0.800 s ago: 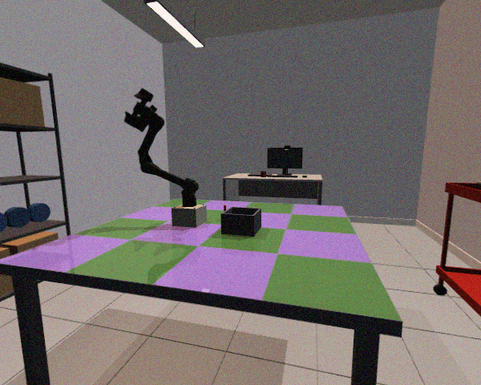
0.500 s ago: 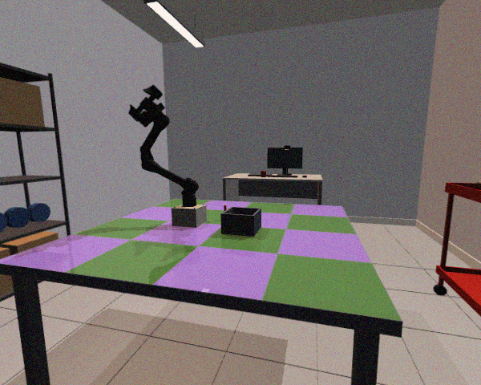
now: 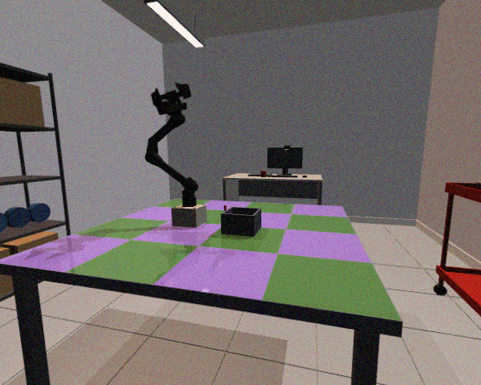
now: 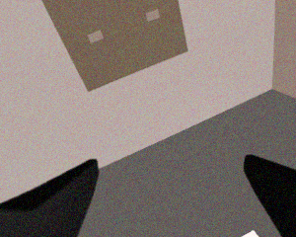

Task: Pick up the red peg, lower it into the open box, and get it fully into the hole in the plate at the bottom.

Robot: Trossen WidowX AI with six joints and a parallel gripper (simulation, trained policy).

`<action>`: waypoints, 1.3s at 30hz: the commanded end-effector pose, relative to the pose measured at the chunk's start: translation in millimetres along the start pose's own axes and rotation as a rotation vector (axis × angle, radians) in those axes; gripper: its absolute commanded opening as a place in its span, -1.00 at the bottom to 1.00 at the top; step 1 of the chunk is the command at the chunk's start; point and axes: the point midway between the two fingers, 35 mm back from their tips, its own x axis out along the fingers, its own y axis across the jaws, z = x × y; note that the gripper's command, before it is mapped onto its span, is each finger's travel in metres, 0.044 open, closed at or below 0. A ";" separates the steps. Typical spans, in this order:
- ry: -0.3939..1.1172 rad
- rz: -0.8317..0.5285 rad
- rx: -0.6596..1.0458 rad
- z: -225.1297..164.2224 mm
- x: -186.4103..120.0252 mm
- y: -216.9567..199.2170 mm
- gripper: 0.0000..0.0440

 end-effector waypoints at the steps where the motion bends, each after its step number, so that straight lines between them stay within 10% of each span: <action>1: 0.027 -0.045 -0.112 4.9 -1.0 -33.5 1.00; 39: 0.273 -0.656 -1.262 187.4 -74.6 -297.5 1.00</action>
